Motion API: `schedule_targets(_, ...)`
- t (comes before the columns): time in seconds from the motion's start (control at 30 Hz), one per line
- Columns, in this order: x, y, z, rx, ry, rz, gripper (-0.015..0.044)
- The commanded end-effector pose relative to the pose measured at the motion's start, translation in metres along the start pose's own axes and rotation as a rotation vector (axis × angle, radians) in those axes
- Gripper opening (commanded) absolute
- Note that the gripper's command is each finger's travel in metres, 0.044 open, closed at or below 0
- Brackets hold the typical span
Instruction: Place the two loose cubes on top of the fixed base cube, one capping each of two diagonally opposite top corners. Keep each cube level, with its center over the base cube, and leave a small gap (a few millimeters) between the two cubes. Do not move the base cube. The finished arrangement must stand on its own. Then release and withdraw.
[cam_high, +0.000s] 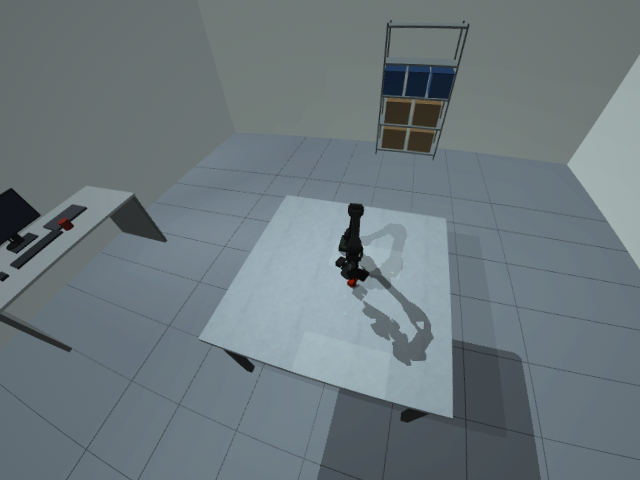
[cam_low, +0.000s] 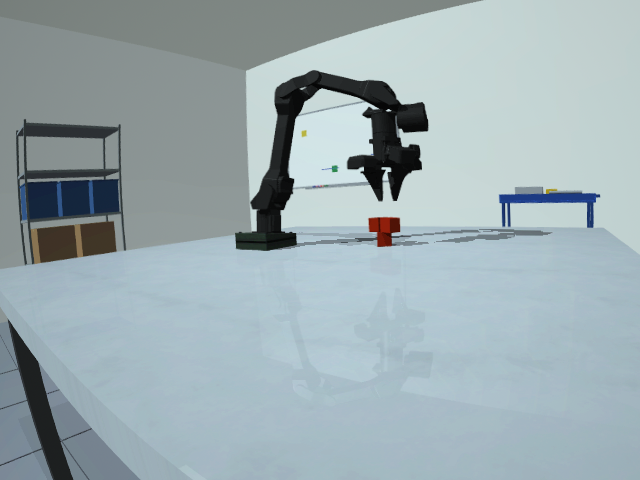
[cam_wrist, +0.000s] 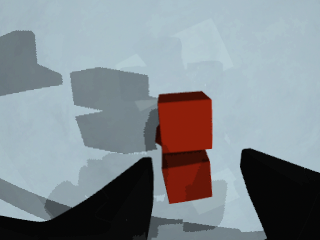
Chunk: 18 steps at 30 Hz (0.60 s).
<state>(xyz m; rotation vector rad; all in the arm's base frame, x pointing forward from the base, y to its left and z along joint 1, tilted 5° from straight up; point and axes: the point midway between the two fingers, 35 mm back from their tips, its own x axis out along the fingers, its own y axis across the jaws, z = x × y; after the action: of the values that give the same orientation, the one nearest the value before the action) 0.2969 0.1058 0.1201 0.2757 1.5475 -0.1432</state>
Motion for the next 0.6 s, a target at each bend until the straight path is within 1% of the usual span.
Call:
schedule_targets(0.0,-0.008,0.0013,0.0015,-0.005,-0.01,0.007,0.0205)
schedule_targets(0.47,-0.0143,0.0012,0.0015,-0.005,-0.01,0.007,0.0205)
schedule_targets(0.57,-0.0175,0.0004,0.0006,-0.001,-0.005,0.003,0.0284)
